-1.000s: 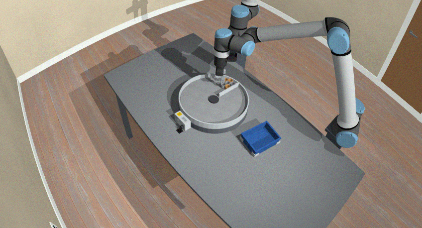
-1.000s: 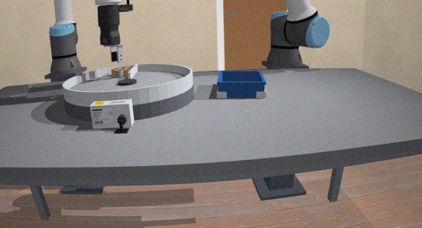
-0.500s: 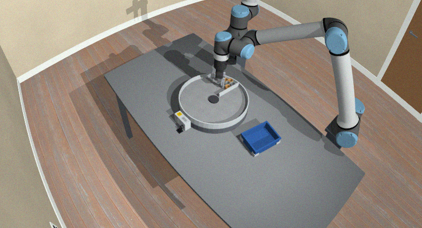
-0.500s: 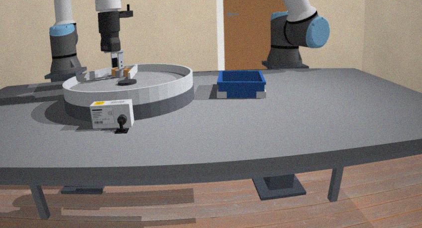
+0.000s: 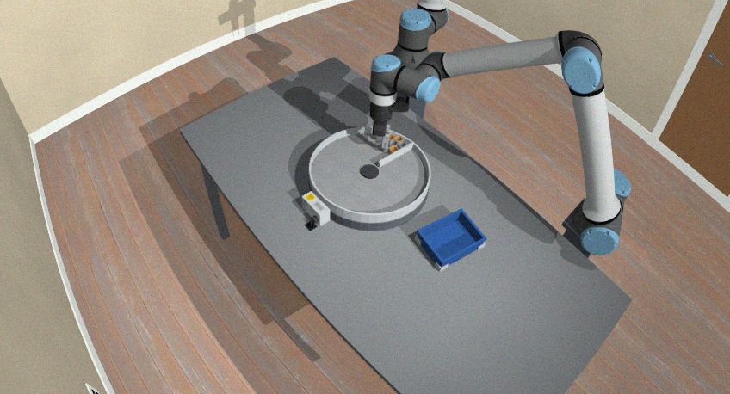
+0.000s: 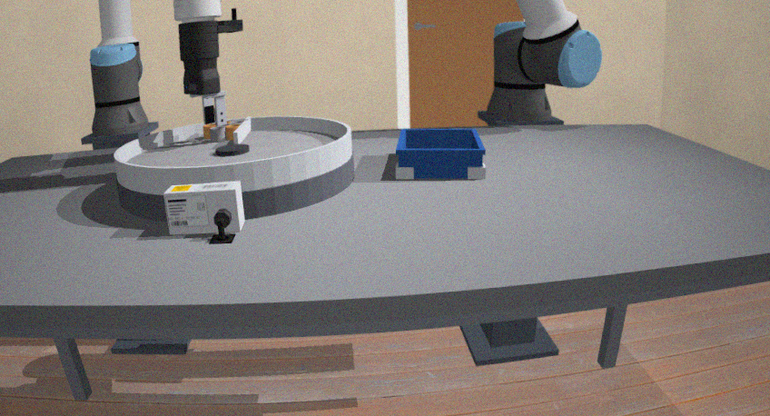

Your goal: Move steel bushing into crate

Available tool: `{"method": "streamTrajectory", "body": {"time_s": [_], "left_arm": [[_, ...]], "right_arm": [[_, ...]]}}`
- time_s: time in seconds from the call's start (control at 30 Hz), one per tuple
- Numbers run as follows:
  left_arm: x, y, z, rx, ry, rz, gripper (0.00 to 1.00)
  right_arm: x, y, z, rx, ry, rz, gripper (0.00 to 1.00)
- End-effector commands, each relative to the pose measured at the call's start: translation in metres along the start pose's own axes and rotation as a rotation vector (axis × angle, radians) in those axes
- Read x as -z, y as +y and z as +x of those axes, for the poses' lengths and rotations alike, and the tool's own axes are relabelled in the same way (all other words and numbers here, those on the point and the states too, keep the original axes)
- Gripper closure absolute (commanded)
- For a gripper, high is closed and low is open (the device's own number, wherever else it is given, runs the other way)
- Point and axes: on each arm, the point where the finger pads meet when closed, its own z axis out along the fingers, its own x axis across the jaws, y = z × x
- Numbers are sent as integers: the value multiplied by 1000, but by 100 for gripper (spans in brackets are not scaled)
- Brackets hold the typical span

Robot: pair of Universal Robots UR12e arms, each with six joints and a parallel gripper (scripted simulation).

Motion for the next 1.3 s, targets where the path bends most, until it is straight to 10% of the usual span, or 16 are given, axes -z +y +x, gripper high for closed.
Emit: {"method": "streamTrajectory", "body": {"time_s": [0.0, 1.27], "left_arm": [[1, 1, 0, 0, -1, -2, 24], [-3, 1, 0, 0, -1, -2, 24]], "right_arm": [[1, 1, 0, 0, 0, -2, 0], [1, 1, 0, 0, 0, -2, 0]]}}
